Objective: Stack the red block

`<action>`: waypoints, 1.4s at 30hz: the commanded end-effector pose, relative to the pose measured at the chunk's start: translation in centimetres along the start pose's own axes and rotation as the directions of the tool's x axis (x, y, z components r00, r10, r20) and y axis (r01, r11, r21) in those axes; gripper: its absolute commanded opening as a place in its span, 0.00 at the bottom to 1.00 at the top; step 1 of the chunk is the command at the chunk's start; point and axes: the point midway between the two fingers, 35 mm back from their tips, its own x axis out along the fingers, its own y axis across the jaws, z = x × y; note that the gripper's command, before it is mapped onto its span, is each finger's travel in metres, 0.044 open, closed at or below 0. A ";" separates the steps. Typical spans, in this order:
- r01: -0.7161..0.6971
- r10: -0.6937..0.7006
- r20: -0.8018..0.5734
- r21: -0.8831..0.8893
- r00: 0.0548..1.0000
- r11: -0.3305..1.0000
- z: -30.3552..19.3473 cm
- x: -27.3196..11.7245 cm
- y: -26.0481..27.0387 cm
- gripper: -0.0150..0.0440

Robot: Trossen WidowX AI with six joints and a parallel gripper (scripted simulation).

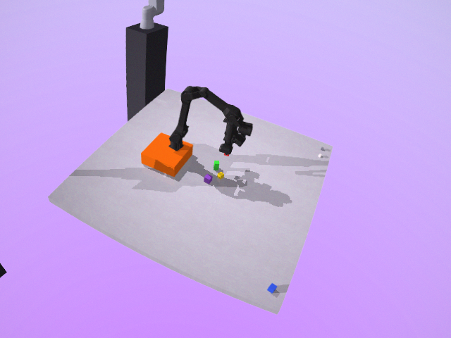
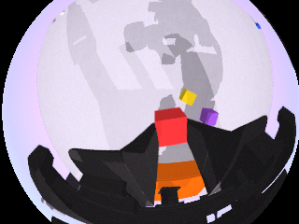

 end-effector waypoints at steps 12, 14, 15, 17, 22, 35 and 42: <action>-0.002 0.002 0.009 -0.003 1.000 1.000 -4.4 1.0 -0.1 0.25; -0.002 0.002 0.009 -0.003 1.000 1.000 -4.4 1.9 -0.2 0.25; -0.002 0.002 0.009 -0.003 1.000 1.000 -4.4 2.5 -0.2 0.25; -0.002 0.002 0.009 -0.003 1.000 1.000 -4.4 3.5 -0.2 0.25; -0.002 0.002 0.009 -0.003 1.000 1.000 -4.5 4.2 -0.3 0.25; -0.002 0.002 0.008 -0.003 1.000 1.000 -4.5 7.2 -0.3 0.25; -0.002 0.002 0.008 -0.003 1.000 1.000 -4.5 7.2 -0.3 0.25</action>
